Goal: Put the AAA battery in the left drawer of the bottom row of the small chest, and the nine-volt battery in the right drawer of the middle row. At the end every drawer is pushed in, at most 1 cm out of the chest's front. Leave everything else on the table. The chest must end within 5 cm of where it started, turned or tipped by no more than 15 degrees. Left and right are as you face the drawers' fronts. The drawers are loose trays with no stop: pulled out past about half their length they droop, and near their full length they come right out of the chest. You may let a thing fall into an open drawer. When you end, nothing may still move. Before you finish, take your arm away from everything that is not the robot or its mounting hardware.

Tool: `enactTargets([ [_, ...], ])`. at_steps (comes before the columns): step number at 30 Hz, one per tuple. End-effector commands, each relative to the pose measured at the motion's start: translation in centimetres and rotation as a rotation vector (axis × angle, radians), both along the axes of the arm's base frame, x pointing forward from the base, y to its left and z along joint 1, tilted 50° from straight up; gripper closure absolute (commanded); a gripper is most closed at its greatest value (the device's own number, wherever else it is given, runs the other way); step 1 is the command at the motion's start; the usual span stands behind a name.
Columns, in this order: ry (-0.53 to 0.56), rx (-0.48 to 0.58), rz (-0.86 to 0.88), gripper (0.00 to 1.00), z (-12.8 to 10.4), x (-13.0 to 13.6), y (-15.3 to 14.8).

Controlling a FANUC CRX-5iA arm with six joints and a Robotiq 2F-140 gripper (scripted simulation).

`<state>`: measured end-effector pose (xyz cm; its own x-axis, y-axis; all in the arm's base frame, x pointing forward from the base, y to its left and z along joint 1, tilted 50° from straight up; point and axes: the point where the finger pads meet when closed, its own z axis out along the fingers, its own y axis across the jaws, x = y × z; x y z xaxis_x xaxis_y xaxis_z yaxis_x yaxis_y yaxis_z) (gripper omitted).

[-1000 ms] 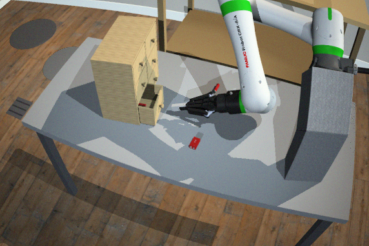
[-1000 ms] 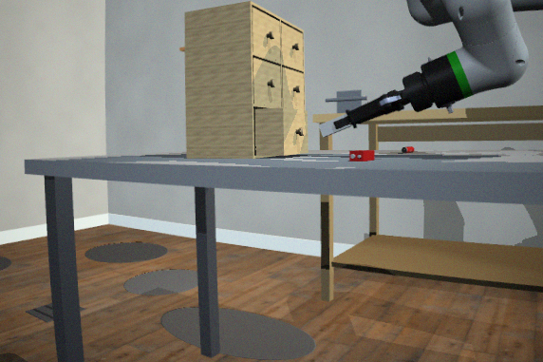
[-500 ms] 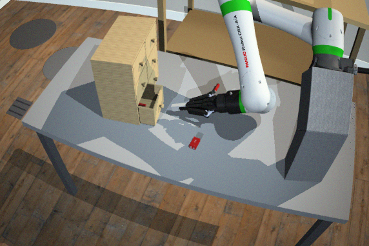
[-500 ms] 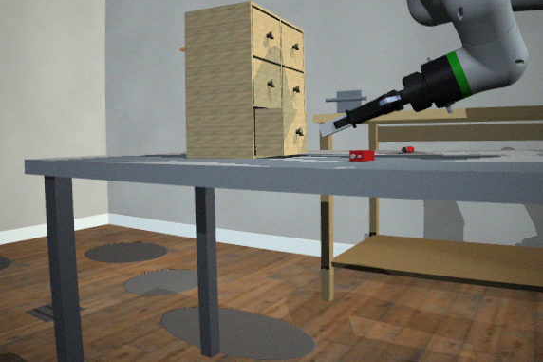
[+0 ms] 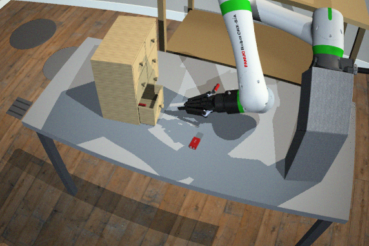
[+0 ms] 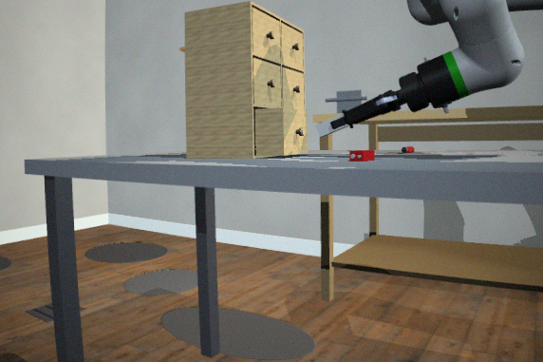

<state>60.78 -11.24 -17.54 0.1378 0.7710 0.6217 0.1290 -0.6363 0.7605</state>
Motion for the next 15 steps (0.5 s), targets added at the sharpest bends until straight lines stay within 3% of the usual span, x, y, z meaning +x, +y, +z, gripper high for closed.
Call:
enactTargets([
  [1, 0.000, 0.000, 0.000, 1.00, 0.0, 0.2, 0.1],
  [15, 0.000, 0.000, 0.000, 1.00, 0.1, 1.7, 0.4],
])
